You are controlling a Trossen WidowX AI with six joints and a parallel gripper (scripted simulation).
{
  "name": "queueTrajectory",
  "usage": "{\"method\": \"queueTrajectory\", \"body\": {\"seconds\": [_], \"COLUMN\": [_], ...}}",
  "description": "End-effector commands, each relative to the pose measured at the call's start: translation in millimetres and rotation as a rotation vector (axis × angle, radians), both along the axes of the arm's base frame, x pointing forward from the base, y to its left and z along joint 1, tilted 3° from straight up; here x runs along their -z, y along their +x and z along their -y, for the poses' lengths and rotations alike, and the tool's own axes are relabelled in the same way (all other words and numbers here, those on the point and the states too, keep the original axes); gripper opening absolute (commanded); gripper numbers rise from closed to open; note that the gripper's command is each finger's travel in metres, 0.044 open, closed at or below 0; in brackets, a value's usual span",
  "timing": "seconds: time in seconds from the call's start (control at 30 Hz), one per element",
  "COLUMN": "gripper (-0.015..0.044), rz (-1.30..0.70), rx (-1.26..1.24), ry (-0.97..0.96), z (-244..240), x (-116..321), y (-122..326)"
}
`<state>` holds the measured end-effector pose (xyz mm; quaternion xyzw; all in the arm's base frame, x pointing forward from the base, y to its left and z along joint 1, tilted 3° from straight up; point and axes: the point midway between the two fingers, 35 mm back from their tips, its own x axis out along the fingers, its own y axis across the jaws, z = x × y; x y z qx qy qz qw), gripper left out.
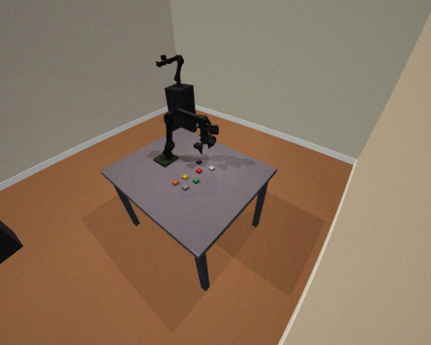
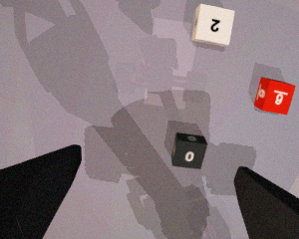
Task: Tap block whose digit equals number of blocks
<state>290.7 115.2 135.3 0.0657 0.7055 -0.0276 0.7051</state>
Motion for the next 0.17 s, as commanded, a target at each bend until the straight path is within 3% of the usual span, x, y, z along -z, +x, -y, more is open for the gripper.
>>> {"method": "queueTrajectory", "body": {"seconds": [0.0,0.13], "gripper": [0.04,0.04], "rz": [-0.006,-0.007], "rx": [0.005,0.005], "ry": [0.007,0.007], "z": [-41.6,-43.6], "x": [-16.3,-17.1], "y": [-19.0,-20.2]}}
